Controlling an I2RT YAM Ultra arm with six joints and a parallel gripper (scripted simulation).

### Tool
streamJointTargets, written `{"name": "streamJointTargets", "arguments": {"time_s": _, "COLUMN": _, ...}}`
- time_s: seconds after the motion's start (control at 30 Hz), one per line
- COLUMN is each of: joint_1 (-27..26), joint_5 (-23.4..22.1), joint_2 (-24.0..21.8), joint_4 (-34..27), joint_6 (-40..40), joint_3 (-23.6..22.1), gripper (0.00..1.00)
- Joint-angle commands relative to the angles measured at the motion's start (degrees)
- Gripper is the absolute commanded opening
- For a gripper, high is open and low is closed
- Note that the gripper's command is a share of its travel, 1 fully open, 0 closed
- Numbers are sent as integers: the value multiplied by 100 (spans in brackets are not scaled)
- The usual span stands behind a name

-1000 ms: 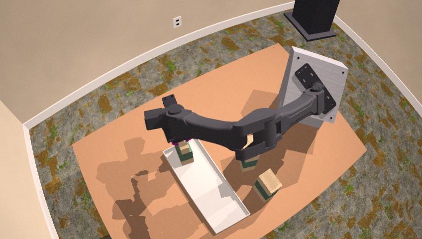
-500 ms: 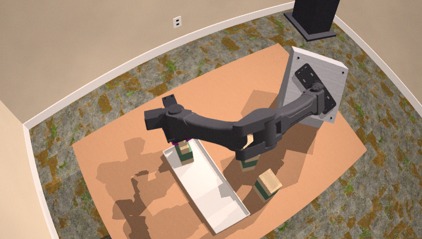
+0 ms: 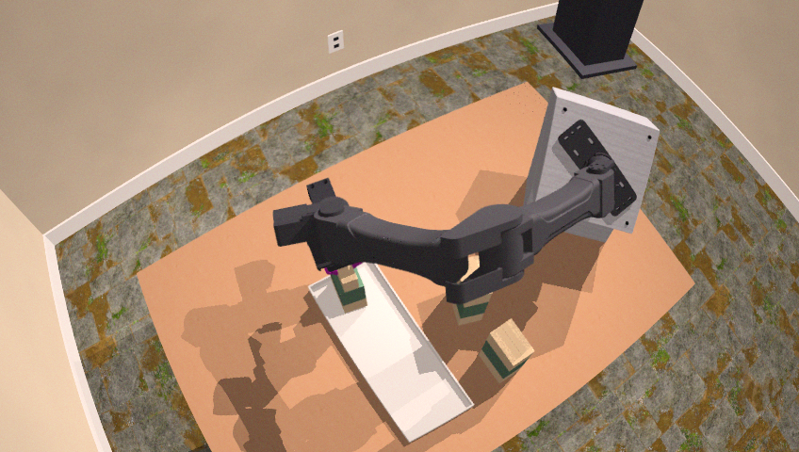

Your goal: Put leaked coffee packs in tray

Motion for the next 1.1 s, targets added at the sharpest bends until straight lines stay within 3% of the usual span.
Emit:
{"name": "streamJointTargets", "arguments": {"time_s": 0.0, "joint_1": -162, "joint_5": 70, "joint_2": -39, "joint_4": 78, "joint_6": 36, "joint_3": -27, "gripper": 26}}
{"name": "streamJointTargets", "arguments": {"time_s": 0.73, "joint_1": -162, "joint_5": 70, "joint_2": -39, "joint_4": 78, "joint_6": 36, "joint_3": -27, "gripper": 26}}
{"name": "streamJointTargets", "arguments": {"time_s": 0.77, "joint_1": -162, "joint_5": 70, "joint_2": -39, "joint_4": 78, "joint_6": 36, "joint_3": -27, "gripper": 79}}
{"name": "streamJointTargets", "arguments": {"time_s": 1.07, "joint_1": -162, "joint_5": 70, "joint_2": -39, "joint_4": 61, "joint_6": 34, "joint_3": -27, "gripper": 79}}
